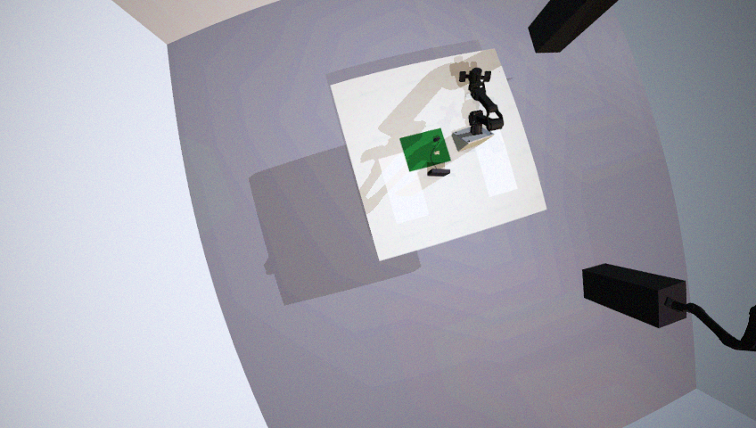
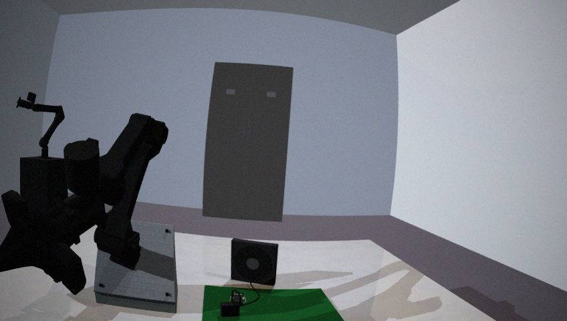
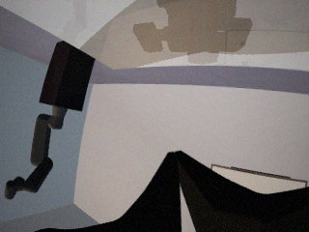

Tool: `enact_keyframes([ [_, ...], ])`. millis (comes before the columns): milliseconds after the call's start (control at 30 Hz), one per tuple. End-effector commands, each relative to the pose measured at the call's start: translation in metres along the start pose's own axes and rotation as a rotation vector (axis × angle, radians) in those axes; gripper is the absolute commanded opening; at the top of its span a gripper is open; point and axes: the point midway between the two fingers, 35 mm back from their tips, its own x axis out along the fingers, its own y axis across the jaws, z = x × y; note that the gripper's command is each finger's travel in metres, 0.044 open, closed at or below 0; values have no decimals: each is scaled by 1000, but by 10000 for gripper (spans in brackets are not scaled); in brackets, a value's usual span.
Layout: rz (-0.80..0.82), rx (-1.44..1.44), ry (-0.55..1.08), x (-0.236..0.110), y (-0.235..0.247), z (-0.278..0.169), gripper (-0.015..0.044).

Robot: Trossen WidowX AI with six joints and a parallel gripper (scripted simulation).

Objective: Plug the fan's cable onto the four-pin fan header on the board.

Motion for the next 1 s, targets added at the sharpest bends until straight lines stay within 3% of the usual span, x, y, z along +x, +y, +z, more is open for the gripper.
enact_keyframes([
  [0,0,0,0,0,0,0,26],
  [200,-64,-96,-85,6,-16,13,184],
  [367,-346,-460,-307,7,-76,56,315],
  [533,-702,-872,-409,-19,-136,95,440],
  [767,-1264,-1494,-308,-90,-201,135,440],
  [967,-1735,-2036,47,-169,-229,154,440],
])
